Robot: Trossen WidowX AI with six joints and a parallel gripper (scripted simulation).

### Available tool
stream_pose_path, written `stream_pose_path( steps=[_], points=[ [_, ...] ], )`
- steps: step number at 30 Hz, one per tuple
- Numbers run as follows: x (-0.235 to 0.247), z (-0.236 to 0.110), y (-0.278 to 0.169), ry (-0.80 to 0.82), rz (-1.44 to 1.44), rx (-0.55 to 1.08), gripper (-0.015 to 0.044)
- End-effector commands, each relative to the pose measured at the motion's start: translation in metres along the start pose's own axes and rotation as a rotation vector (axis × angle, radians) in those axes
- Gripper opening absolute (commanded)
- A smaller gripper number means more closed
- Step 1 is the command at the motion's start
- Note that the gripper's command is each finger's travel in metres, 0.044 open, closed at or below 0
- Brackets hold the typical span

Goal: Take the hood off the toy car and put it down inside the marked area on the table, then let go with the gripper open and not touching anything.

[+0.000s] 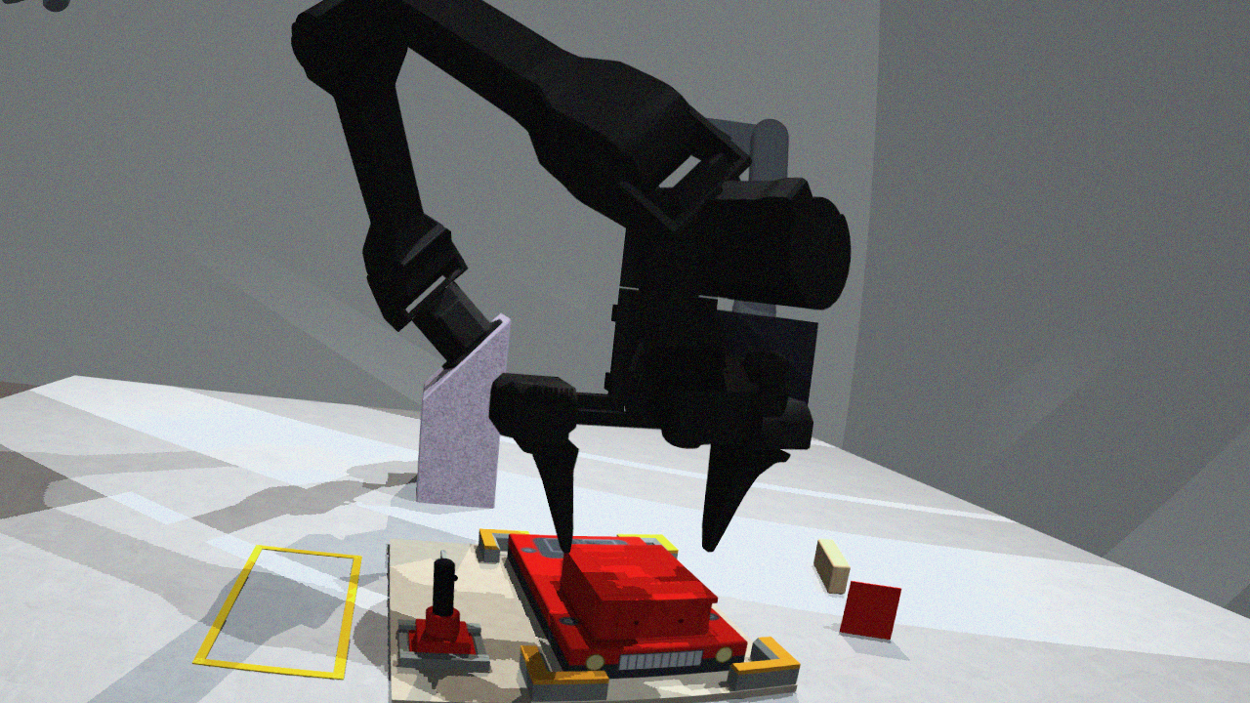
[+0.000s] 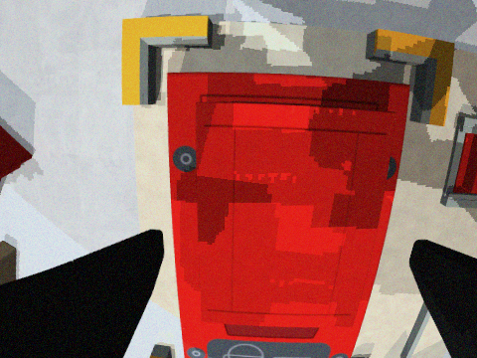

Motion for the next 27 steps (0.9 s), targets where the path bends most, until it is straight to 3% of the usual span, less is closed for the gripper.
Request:
stream_pose_path(
  steps=[1, 27],
  points=[
    [0.0, 0.003, -0.001, -0.006, -0.006, 0.0, 0.044],
    [0.0, 0.015, -0.001, -0.007, -0.006, 0.0, 0.044]
  ],
)
Point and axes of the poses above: the point midway between the two fingers, 35 mm back from their tips, its own z axis out along the fingers, its own x axis across the jaws, y = z × x, the point moved 7 cm from there along -z, back along the fingers, and after that the axes turned 14 degrees about -z, right-handed, at the moved point
